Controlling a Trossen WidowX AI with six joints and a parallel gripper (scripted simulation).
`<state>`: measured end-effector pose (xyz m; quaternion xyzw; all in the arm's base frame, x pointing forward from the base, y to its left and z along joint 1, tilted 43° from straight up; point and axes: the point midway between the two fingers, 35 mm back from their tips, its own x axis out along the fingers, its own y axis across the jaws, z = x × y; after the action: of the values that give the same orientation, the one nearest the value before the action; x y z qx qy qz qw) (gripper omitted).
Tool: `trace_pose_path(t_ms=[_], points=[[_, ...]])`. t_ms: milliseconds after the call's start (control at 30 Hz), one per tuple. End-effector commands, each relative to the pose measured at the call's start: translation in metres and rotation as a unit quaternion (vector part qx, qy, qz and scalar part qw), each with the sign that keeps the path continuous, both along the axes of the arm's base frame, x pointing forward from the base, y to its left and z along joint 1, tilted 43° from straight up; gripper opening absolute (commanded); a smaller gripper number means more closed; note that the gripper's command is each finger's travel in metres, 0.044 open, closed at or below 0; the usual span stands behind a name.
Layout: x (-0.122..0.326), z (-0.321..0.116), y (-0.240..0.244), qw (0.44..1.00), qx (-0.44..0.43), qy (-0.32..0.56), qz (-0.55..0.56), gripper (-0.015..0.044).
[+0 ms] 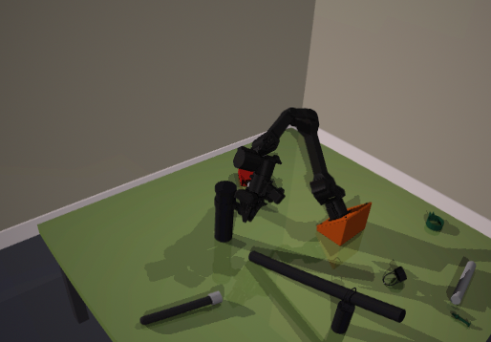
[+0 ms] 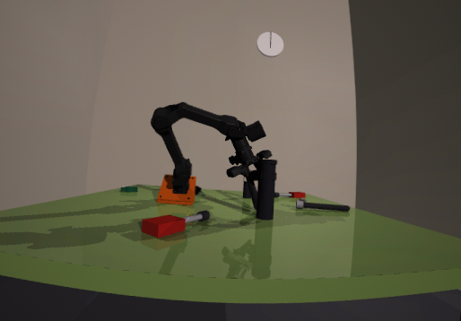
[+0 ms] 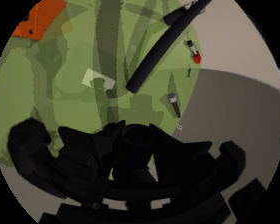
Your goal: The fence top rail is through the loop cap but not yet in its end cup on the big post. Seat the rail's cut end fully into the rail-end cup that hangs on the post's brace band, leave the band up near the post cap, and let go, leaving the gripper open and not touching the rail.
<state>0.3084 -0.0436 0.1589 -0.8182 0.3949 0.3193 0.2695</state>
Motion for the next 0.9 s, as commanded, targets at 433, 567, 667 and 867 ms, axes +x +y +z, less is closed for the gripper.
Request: trace_pose_path(t_ms=[433, 567, 667, 867], points=[[0.011, -0.002, 0.003, 0.998, 0.003, -0.043, -0.045, 0.0], [0.014, -0.003, 0.003, 0.997, 0.003, -0.052, -0.055, 0.0], [0.017, -0.003, 0.004, 0.996, 0.003, -0.063, -0.066, 0.0], [0.021, -0.003, 0.004, 0.993, 0.004, -0.079, -0.083, 0.0]])
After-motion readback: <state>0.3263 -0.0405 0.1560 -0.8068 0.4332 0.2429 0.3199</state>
